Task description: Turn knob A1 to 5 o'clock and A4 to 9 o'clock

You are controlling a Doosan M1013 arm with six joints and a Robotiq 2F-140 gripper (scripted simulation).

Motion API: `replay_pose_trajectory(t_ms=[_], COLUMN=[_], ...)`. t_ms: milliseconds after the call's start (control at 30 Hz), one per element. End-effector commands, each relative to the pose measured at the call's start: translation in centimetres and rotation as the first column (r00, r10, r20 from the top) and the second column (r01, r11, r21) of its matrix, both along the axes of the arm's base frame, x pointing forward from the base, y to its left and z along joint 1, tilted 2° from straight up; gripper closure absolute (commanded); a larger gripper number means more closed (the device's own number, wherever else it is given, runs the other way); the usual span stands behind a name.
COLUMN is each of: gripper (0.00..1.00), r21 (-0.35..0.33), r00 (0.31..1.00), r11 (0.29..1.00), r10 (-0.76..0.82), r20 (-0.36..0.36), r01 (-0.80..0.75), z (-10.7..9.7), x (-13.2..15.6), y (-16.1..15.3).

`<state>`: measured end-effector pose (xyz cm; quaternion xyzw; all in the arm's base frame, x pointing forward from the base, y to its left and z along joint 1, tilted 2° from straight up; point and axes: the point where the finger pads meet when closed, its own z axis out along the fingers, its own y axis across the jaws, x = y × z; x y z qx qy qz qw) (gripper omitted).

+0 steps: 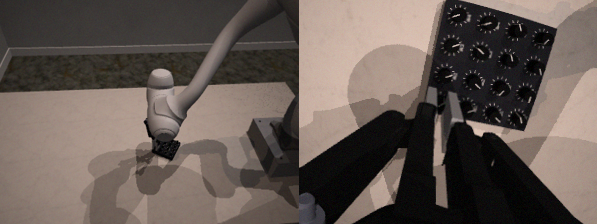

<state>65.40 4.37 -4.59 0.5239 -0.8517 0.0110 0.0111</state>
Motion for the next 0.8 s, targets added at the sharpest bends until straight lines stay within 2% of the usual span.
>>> replay_pose_trajectory(t_ms=[0, 200, 233, 767], gripper=[0.95, 0.95, 0.88, 0.88], r21=[0.000, 0.000, 0.000, 0.000], r00=[1.000, 1.000, 1.000, 1.000], r11=[1.000, 1.000, 1.000, 1.000], r10=[0.000, 0.000, 0.000, 0.000], r20=[0.000, 0.000, 0.000, 0.000], r01=[0.000, 0.000, 0.000, 0.000], z=[0.01, 0.01, 0.01, 0.01], x=[0.00, 0.00, 0.00, 0.00], y=[0.00, 0.00, 0.00, 0.00])
